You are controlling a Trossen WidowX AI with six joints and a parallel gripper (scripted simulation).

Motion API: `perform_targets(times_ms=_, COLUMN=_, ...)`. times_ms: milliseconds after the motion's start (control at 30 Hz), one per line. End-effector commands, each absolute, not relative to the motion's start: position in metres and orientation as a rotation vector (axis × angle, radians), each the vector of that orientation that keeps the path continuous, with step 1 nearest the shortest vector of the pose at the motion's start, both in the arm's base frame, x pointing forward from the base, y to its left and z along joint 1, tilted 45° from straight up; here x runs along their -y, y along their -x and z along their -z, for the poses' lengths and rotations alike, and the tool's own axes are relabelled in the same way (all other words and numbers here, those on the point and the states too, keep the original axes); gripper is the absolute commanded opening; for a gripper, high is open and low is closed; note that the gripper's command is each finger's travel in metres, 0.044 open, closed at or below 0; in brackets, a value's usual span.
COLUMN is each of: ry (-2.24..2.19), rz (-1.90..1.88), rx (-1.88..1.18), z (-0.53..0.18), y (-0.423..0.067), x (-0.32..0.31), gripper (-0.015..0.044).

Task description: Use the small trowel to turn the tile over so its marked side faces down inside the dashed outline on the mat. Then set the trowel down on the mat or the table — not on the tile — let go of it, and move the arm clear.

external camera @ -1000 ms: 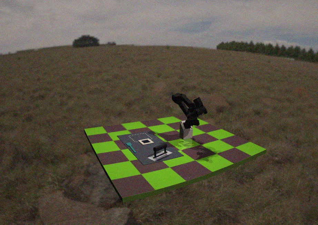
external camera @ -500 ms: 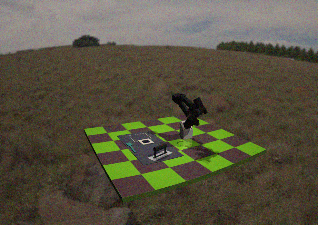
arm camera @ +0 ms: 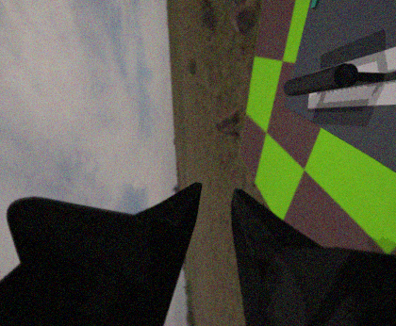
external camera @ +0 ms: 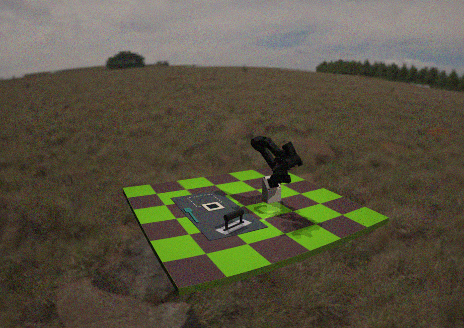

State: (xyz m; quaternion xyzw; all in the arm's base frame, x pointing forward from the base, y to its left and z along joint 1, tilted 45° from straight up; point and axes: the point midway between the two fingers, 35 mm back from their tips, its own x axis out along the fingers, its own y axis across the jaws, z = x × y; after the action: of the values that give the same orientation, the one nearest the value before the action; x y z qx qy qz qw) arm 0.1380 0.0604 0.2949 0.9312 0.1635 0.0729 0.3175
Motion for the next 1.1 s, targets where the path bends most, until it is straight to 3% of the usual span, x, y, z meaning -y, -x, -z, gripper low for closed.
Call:
perform_targets(times_ms=0, ry=-2.450, rz=-0.192, rx=-0.430, z=-0.2949, y=-0.1380, x=-0.0604, gripper=0.0100)
perform_targets(times_ms=533, ry=-2.450, rz=-0.192, rx=-0.430, z=-0.2949, y=-0.1380, x=-0.0604, gripper=0.0100)
perform_targets(times_ms=667, ry=-2.450, rz=-0.192, rx=-0.430, z=-0.2949, y=-0.1380, x=-0.0604, gripper=0.0000)
perform_targets(times_ms=1067, ry=-2.450, rz=-0.192, rx=-0.430, z=-0.2949, y=-0.1380, x=-0.0604, gripper=0.0000)
